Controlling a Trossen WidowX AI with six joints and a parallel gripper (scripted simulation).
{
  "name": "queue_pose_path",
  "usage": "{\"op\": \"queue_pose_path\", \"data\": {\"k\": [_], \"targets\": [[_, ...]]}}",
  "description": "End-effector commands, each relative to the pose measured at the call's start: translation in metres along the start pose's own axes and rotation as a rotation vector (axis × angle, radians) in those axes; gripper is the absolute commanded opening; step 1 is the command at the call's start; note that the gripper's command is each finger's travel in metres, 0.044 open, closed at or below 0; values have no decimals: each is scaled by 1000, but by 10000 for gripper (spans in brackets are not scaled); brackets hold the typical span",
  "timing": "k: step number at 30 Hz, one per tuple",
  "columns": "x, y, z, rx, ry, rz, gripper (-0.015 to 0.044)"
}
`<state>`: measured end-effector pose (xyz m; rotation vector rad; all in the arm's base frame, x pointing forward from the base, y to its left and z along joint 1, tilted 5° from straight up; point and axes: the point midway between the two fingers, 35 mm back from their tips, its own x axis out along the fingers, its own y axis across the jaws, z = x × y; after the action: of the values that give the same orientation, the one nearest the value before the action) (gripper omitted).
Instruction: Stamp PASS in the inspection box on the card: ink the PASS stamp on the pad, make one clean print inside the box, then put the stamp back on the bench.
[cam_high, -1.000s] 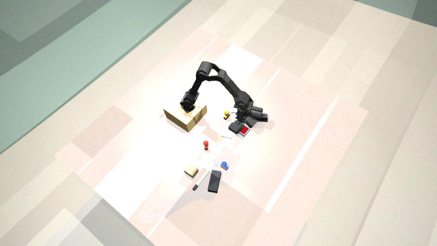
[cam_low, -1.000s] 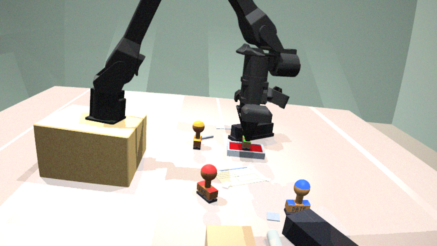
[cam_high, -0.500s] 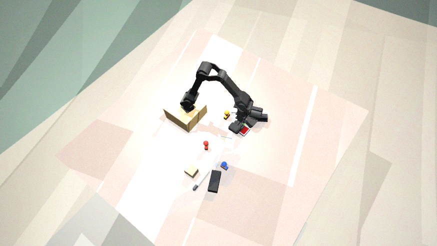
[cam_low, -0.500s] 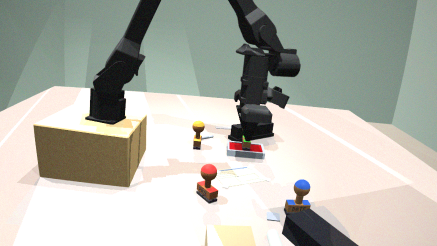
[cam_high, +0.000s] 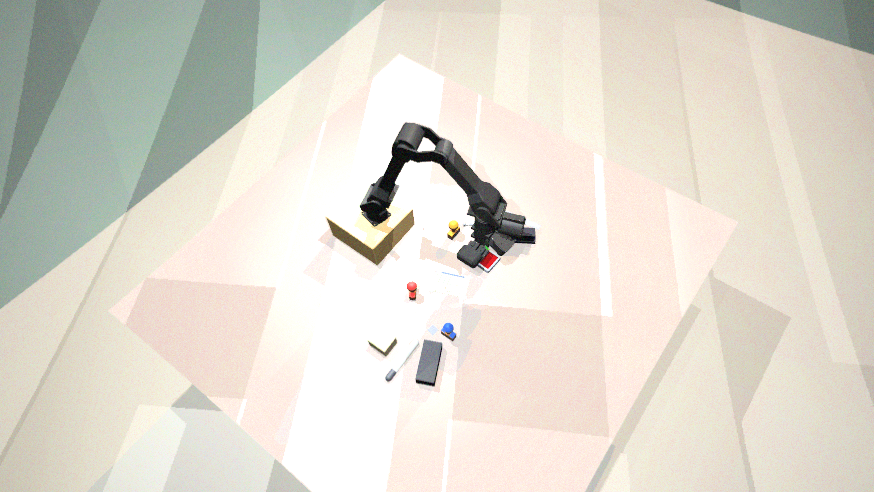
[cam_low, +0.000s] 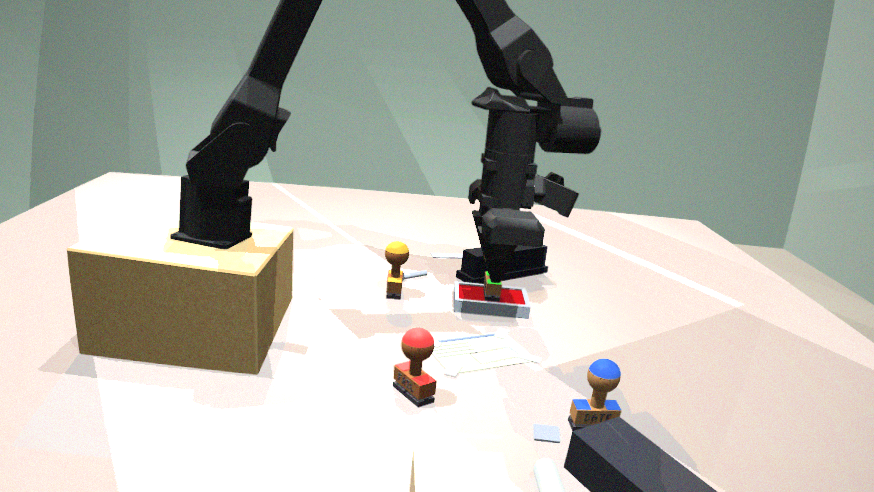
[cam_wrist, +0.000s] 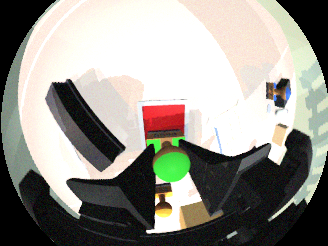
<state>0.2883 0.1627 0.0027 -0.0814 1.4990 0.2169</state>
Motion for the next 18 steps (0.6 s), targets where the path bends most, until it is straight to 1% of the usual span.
{"op": "queue_pose_path", "data": {"k": [1, 18], "targets": [[3, -1, 1, 1, 0, -4, 0], [1, -1, 1, 1, 0, -4, 0]]}}
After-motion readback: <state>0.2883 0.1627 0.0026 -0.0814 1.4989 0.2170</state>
